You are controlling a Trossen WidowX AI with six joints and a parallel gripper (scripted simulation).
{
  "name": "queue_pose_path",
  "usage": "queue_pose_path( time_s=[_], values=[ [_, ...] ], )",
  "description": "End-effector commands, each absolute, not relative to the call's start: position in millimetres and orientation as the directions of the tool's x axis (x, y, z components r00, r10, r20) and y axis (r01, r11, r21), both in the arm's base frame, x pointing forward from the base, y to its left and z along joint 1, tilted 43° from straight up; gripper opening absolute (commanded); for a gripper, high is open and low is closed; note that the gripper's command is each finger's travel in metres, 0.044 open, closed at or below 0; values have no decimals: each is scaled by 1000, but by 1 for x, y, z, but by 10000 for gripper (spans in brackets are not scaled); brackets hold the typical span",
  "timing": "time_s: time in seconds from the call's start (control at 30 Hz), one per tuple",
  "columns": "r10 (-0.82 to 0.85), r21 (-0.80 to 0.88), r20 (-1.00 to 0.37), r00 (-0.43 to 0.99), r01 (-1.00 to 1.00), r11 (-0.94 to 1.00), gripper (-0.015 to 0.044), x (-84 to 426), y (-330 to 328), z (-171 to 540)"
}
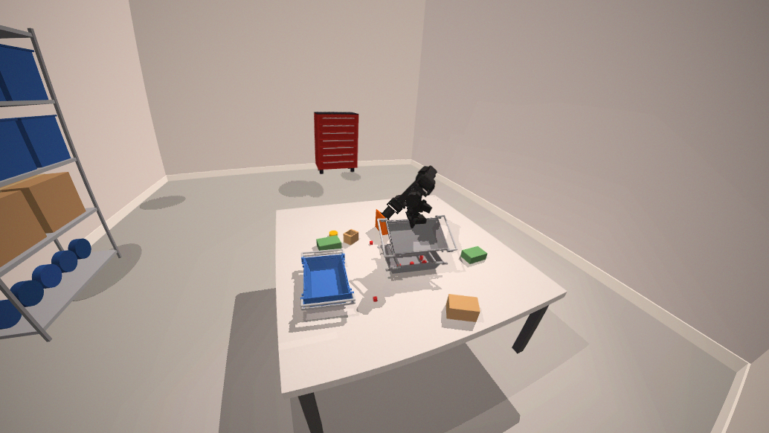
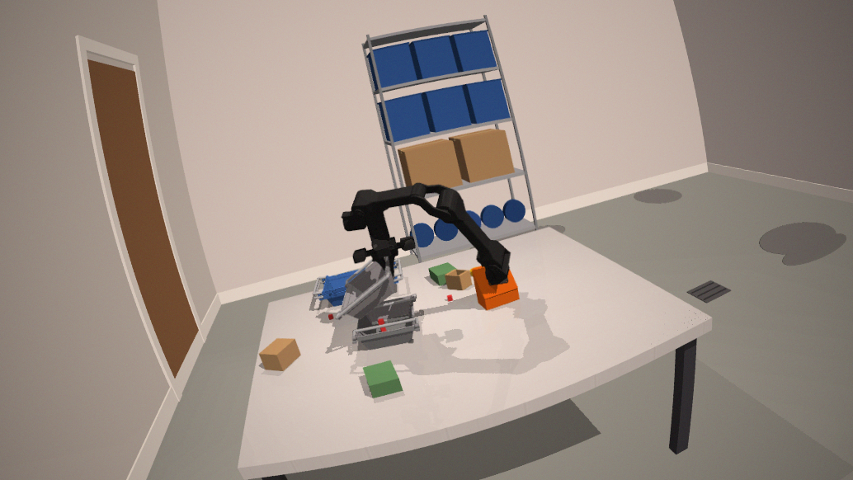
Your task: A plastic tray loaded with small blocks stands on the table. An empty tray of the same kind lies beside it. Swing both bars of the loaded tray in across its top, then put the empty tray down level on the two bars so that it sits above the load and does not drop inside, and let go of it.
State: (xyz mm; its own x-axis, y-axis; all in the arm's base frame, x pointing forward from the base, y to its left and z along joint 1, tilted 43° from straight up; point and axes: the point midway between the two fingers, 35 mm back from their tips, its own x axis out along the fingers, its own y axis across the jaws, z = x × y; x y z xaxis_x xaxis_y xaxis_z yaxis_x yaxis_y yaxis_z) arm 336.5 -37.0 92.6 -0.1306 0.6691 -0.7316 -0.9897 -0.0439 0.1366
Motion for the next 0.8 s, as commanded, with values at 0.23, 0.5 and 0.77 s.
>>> queue_pose_path(
  time_s=[0.23,0.5,0.77],
  values=[
    [671,117,-734,-108,-993,-31,0,339,-42,95],
    [671,117,-734,-108,-993,-31,0,339,-39,92],
    [671,117,-734,-107,-993,-31,0,338,-31,83]
  ],
)
